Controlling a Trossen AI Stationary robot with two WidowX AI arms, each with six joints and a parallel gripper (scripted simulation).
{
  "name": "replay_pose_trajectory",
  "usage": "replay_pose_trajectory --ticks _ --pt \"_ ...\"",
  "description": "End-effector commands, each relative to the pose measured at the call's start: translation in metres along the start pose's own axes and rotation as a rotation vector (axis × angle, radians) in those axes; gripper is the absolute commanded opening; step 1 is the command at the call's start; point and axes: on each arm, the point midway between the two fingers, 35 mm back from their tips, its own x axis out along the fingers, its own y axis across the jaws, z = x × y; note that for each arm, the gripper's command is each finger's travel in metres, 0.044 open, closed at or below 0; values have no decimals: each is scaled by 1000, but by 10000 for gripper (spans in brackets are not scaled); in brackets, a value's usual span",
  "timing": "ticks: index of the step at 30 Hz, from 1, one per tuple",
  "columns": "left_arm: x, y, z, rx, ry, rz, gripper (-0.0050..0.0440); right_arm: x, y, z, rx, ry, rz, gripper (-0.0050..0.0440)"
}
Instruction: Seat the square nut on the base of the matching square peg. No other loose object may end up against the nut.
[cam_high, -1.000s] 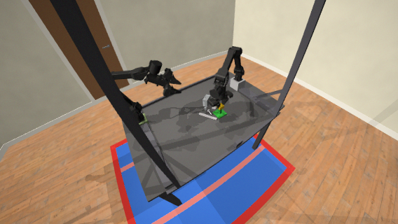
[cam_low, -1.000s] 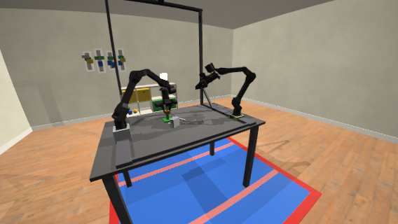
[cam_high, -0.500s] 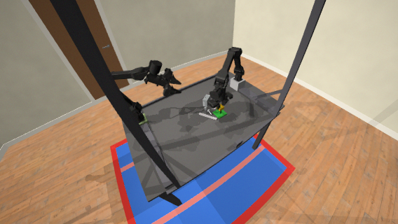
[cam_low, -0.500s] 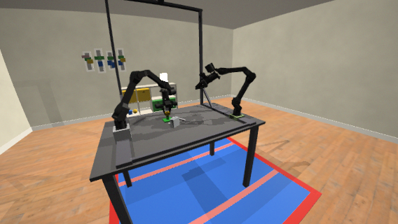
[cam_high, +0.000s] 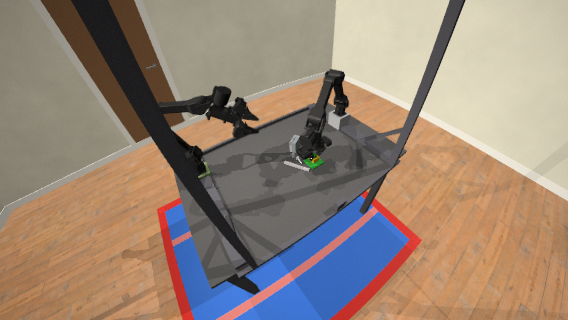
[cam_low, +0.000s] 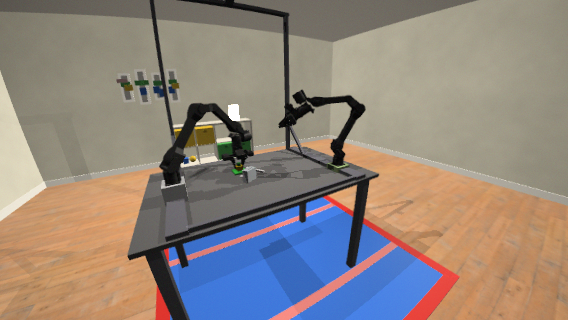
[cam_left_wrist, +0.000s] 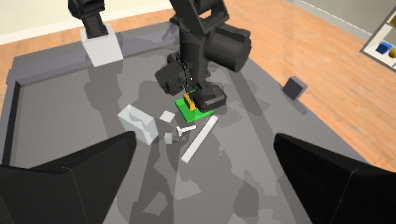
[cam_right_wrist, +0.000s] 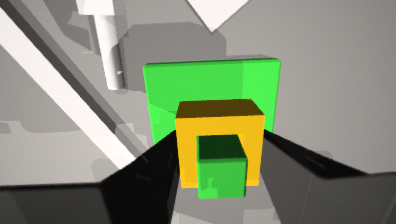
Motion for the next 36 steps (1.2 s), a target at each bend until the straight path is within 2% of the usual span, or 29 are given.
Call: replay_pose_trajectory --ticks 1,13,15,17,19,21,24,30,32,34,36 --pt "-4 0 6 -1 -18 0 440 3 2 -1 1 6 11 158" --pt "-4 0 6 -1 -18 0 440 -5 7 -3 1 16 33 158" --pt "-4 0 6 -1 -18 0 440 -5 7 -3 1 16 33 206" --pt "-4 0 6 -1 -18 0 440 -5 7 -3 1 16 33 206" --pt "-4 0 6 -1 -18 0 440 -5 7 -3 1 16 33 240" --pt "-4 0 6 -1 -18 0 440 -5 7 -3 1 16 33 240" --pt "-4 0 6 -1 -18 0 440 -17 11 -5 1 27 56 300" --pt "-4 0 6 -1 -18 0 440 -28 11 -5 1 27 56 300" --pt "-4 0 6 -1 -18 0 440 -32 10 -5 1 27 56 348" --pt "-4 0 6 -1 -18 0 440 -32 10 -5 1 27 56 348" --pt "-4 0 6 -1 -18 0 440 -41 10 -5 1 27 56 396"
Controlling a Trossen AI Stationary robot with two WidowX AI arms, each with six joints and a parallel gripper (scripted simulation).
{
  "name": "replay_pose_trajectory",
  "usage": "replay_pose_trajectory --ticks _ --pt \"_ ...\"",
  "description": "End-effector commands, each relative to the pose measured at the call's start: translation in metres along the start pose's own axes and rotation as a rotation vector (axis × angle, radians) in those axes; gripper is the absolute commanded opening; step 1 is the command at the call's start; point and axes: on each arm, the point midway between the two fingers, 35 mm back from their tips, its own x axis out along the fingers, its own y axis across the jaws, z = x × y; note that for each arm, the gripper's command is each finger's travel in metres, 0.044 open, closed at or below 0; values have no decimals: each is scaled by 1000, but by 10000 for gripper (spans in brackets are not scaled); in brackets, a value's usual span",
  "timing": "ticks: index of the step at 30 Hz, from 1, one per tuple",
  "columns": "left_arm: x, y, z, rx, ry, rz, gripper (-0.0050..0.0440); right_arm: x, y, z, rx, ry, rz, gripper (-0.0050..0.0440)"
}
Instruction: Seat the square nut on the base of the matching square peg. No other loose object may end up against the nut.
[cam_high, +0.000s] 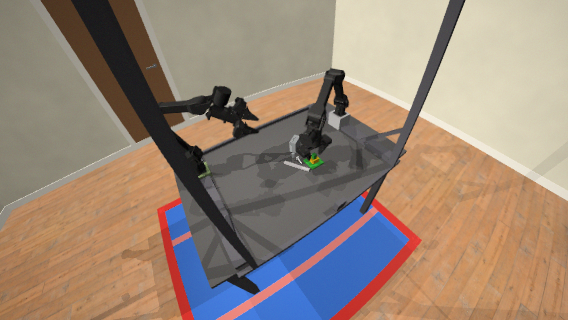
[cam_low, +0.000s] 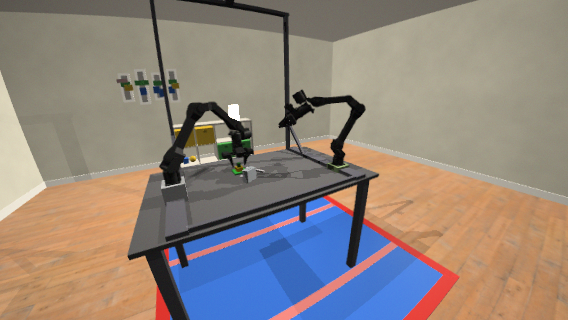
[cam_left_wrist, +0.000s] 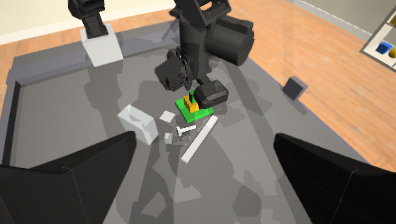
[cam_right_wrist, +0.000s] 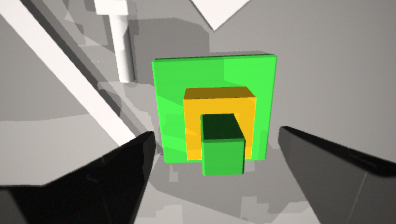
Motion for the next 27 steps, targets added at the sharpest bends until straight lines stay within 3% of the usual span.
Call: replay_pose_trajectory --ticks 1,2,6,27 --pt "-4 0 6 -1 -18 0 440 -35 8 -4 1 23 49 420" --pt "-4 0 6 -1 -18 0 440 -42 8 -3 1 23 49 440" --pt "-4 0 6 -1 -18 0 440 -61 7 -3 1 24 50 440" --pt "-4 0 6 -1 -18 0 440 -52 3 -2 1 13 27 440"
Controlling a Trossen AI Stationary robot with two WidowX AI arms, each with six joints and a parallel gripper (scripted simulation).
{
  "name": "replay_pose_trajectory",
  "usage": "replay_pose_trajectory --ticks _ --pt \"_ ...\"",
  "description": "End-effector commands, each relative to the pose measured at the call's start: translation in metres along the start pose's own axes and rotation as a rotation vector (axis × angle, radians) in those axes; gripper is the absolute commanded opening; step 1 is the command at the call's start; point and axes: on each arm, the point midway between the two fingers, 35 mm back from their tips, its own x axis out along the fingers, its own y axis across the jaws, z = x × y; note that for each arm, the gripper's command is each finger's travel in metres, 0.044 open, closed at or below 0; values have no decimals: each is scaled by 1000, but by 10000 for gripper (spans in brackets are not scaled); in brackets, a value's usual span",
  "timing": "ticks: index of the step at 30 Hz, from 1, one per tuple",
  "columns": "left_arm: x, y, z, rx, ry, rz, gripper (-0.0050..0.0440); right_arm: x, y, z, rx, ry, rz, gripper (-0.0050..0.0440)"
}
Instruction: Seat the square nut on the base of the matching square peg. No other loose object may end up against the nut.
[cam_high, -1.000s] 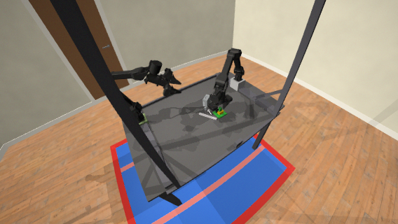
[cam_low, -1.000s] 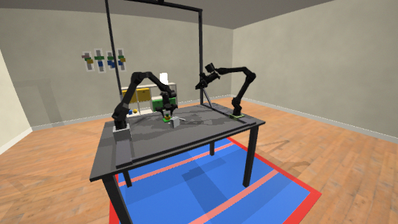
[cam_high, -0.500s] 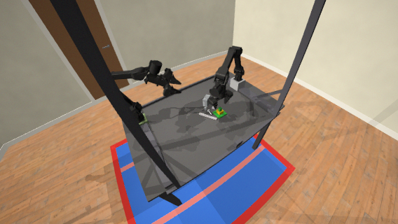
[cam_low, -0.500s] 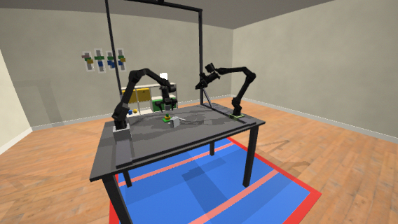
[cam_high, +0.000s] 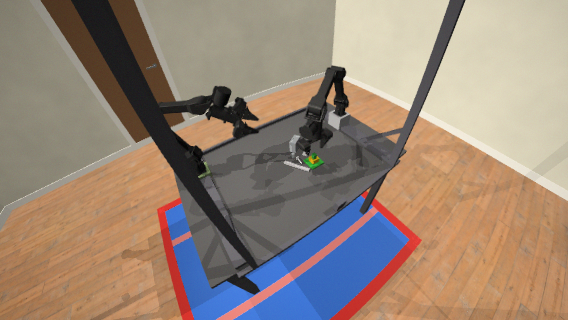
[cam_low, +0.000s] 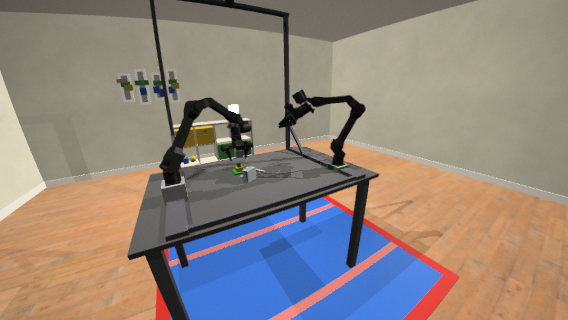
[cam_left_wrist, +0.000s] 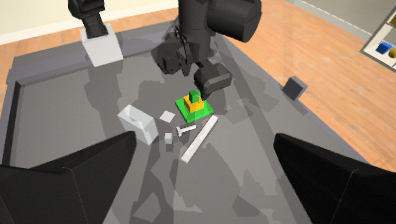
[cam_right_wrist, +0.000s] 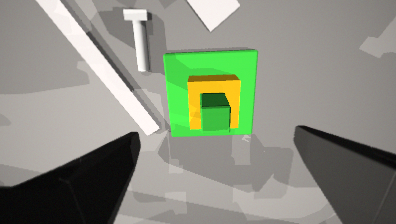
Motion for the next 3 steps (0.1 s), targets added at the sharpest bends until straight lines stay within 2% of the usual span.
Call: replay_pose_trajectory --ticks 1,3 --pt "-4 0 6 -1 -18 0 440 -10 3 -2 1 12 26 440" --pt "-4 0 6 -1 -18 0 440 -10 3 -2 1 12 26 440"
